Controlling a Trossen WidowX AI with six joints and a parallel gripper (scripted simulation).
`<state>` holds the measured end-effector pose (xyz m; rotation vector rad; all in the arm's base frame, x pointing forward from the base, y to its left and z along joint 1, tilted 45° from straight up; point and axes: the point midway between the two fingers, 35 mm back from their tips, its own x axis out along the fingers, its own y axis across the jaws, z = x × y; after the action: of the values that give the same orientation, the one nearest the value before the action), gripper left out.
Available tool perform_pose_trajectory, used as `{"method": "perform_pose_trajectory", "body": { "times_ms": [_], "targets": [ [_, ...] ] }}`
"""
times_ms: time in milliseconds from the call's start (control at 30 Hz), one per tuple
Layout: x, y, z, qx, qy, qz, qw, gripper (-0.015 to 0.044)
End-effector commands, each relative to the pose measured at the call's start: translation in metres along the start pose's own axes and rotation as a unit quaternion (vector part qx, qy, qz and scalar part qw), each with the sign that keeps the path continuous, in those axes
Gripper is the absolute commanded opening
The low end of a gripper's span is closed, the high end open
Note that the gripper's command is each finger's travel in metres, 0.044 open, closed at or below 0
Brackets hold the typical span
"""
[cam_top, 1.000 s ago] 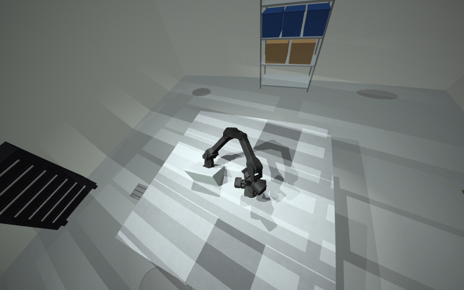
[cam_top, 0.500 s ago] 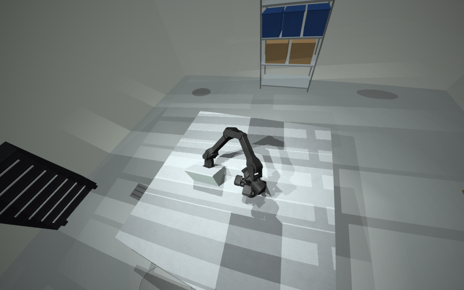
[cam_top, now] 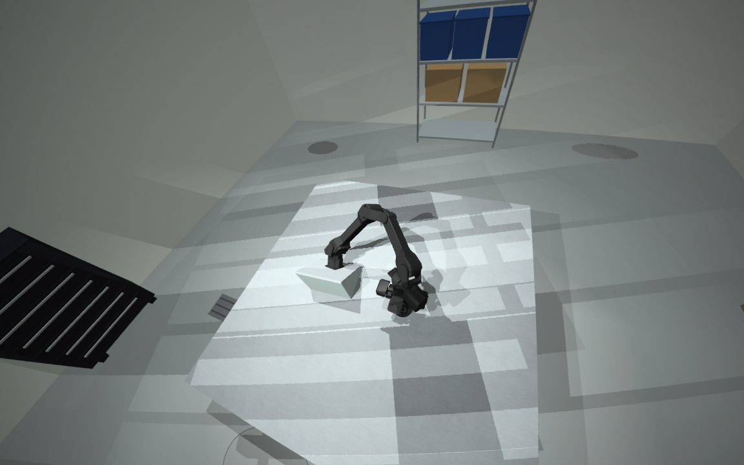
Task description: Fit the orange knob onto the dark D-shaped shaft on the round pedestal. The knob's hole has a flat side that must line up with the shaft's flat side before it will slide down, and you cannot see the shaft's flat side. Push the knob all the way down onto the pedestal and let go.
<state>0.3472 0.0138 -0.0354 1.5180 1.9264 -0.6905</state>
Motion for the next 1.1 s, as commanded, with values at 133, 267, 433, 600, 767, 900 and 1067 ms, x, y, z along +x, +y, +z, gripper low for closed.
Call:
{"method": "perform_pose_trajectory", "body": {
  "times_ms": [133, 267, 433, 600, 767, 900, 1067],
  "targets": [
    [-0.0008, -0.0004, 0.0042, 0.003, -0.001, 0.003, 1.000, 0.0000],
    [-0.0012, -0.0018, 0.0048, 0.003, -0.001, 0.003, 1.000, 0.0000],
    [0.0030, -0.0019, 0.0045, 0.003, -0.001, 0.003, 1.000, 0.0000],
    [0.0028, -0.0019, 0.0043, 0.003, -0.001, 0.003, 1.000, 0.0000],
    [0.0000, -0.0015, 0.0049, 0.003, -0.001, 0.003, 1.000, 0.0000],
    [-0.0020, -0.0005, 0.0041, 0.007, -0.001, 0.003, 1.000, 0.0000],
    [-0.0031, 0.0009, 0.0031, 0.087, -0.001, 0.003, 0.996, 0.0000]
  ]
}}
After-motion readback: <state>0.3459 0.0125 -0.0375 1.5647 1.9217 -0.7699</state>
